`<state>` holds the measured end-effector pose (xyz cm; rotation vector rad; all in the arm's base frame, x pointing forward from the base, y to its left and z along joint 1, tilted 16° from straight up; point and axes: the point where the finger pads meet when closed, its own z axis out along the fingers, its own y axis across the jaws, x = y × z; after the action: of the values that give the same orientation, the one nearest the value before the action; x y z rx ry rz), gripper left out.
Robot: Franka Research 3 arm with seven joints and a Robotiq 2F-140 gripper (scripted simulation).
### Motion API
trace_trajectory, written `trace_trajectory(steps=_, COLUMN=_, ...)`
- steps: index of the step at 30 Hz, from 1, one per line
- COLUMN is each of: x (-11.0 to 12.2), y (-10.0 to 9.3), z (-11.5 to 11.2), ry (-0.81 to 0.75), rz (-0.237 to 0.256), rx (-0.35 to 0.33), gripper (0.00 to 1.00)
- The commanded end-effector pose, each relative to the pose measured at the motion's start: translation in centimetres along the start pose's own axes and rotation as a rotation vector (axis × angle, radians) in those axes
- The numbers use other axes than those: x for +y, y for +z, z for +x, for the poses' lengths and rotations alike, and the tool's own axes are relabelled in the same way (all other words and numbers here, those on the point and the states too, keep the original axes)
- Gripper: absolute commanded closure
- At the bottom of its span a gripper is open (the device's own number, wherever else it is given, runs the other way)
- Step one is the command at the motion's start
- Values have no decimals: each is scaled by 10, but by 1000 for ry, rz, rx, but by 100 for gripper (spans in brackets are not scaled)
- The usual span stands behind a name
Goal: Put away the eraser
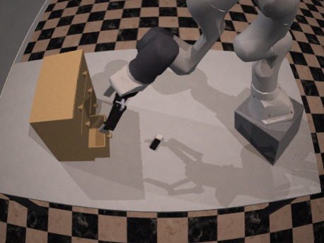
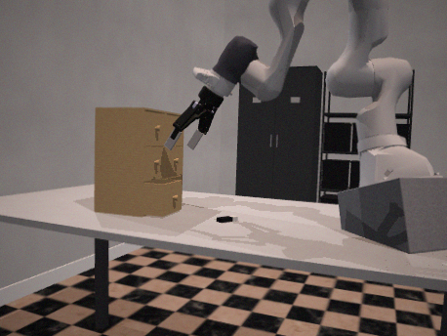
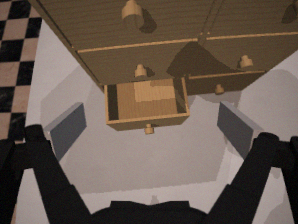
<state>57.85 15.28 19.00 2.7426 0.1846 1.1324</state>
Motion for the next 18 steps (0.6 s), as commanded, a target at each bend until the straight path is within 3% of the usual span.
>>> trace_trajectory(steps=1, x=-3, y=0, z=0, ry=-24, rz=10, rx=1, gripper=0)
trace_trajectory(steps=18, x=-3, y=1, z=0, ry=-36, rz=13, rx=1, gripper=0)
